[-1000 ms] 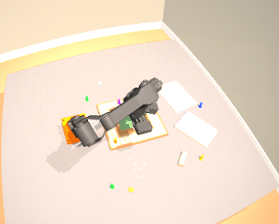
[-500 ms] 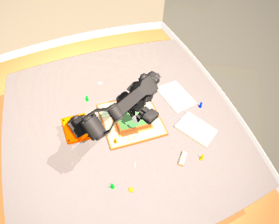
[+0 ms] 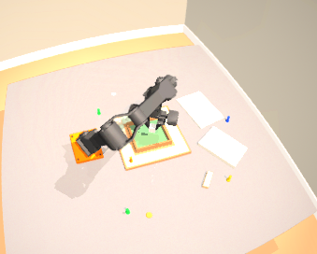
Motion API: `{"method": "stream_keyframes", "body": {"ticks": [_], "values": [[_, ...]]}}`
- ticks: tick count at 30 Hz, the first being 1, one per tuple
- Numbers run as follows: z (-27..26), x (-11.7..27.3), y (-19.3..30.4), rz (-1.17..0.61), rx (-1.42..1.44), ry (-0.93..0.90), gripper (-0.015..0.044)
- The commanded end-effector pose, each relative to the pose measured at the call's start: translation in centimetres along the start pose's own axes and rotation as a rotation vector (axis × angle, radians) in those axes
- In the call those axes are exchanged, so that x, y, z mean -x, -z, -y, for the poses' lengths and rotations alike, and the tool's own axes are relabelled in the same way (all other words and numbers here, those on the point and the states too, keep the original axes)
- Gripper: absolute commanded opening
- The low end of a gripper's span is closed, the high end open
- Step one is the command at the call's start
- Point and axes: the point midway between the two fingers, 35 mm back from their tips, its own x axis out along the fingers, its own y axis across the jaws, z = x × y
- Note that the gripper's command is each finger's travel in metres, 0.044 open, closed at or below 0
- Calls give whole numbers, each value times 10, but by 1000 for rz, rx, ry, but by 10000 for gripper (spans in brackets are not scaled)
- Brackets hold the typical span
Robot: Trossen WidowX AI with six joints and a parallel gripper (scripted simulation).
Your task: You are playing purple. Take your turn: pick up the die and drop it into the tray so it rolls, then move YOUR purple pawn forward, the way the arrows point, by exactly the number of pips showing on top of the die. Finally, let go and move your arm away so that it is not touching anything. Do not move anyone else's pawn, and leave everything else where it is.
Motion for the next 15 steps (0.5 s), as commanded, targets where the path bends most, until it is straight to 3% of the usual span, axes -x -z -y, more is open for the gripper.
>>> {"method": "stream_keyframes", "body": {"ticks": [1,15], "values": [[-6,-4,-11,-2,136,-4,0],[-23,-14,-39,-5,533,-4,0]]}}
